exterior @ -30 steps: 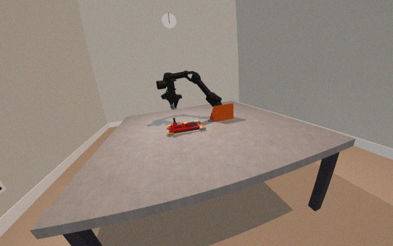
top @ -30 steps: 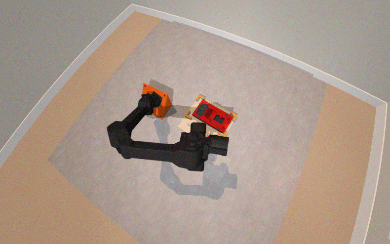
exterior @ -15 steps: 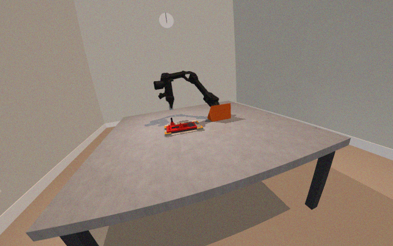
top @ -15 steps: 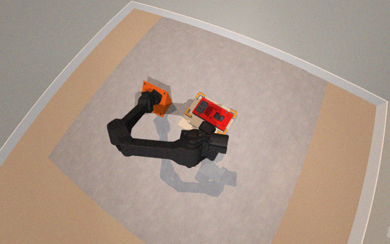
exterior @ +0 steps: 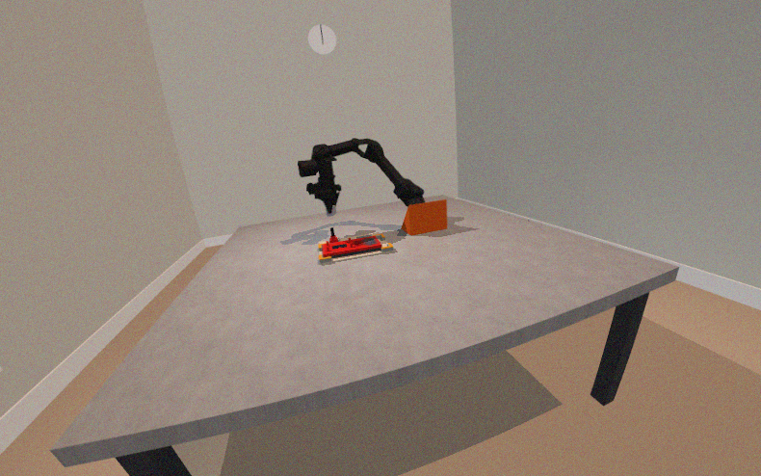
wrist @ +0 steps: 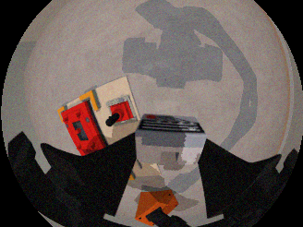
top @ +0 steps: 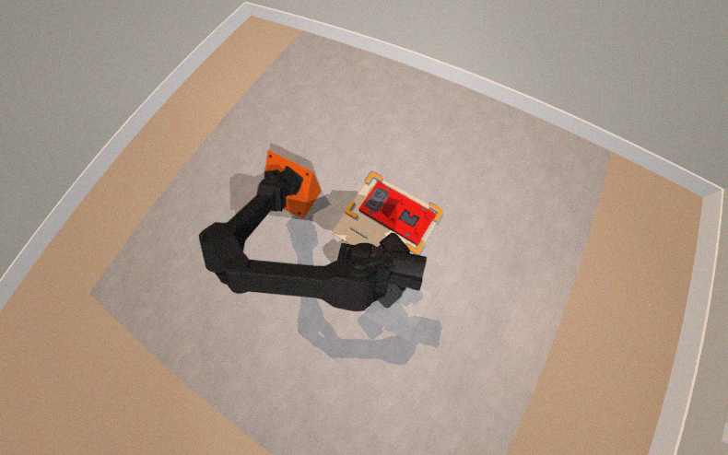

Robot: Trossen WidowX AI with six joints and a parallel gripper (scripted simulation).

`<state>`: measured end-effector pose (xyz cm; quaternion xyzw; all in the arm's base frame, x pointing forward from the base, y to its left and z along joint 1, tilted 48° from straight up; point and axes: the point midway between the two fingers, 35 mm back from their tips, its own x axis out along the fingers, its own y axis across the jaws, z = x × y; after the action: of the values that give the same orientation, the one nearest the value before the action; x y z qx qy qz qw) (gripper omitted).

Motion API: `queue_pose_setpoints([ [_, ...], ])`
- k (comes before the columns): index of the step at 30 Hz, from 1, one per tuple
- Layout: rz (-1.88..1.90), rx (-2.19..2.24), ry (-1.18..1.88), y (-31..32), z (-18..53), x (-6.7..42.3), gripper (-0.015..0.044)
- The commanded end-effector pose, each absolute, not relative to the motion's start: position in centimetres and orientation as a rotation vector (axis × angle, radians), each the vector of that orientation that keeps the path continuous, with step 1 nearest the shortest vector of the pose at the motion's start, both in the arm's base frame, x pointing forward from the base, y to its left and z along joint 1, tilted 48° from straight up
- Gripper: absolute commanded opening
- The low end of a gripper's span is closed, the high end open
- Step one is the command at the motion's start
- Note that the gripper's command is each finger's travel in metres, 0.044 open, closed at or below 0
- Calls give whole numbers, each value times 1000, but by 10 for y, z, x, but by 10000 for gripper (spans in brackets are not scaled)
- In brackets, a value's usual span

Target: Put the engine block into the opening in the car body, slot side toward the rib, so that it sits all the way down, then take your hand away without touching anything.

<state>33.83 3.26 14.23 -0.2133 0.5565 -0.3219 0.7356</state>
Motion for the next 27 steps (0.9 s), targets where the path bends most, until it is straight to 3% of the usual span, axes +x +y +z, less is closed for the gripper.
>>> queue_pose_setpoints([
  [1,-722,-464,1217,26,138,338,0],
  [27,-723,-465,1215,-11,103,347,0],
])
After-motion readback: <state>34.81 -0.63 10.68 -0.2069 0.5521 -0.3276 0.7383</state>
